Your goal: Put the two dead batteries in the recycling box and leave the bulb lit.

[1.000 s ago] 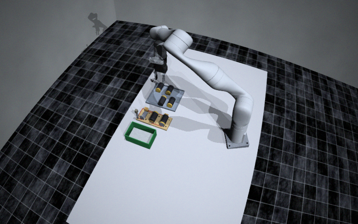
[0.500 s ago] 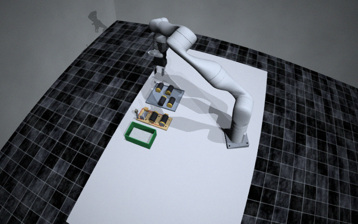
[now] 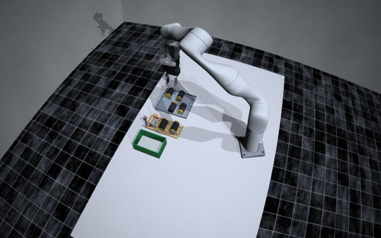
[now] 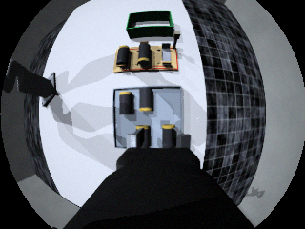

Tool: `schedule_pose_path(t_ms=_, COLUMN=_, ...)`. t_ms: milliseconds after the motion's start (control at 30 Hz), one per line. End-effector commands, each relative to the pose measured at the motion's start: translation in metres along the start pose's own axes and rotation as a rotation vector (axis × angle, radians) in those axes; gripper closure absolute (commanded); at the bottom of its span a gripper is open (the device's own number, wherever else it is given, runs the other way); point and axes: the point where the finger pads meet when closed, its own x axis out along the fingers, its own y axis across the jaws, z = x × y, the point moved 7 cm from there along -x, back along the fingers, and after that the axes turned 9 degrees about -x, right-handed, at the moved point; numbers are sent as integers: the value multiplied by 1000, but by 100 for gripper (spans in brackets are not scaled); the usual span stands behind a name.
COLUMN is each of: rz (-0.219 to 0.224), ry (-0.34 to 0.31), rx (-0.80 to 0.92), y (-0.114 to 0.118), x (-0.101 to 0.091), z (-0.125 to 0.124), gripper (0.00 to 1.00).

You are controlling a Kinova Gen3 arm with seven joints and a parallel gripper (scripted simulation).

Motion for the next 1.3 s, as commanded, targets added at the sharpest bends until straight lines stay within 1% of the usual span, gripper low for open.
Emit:
schedule_pose_path(t_ms=0, rz=14, ry=5, rx=-17, y=2, x=-7, z=-17, gripper=10)
schedule_pose_path(t_ms=233, rz=14, ry=5, rx=-17, y=-15, x=-7, z=-57, gripper=10)
schedule_pose_path(t_ms=400, rz=14, ry=5, rx=-17, y=-22, x=-7, z=-73, gripper=10)
schedule_pose_path(t_ms=500, rz=14, ry=5, rx=-17, y=-23, x=-7, z=-76, gripper=10)
schedule_pose_path(t_ms=1267, rz=14, ry=6, rx=-14, y=-23, x=-7, z=-76, gripper=10)
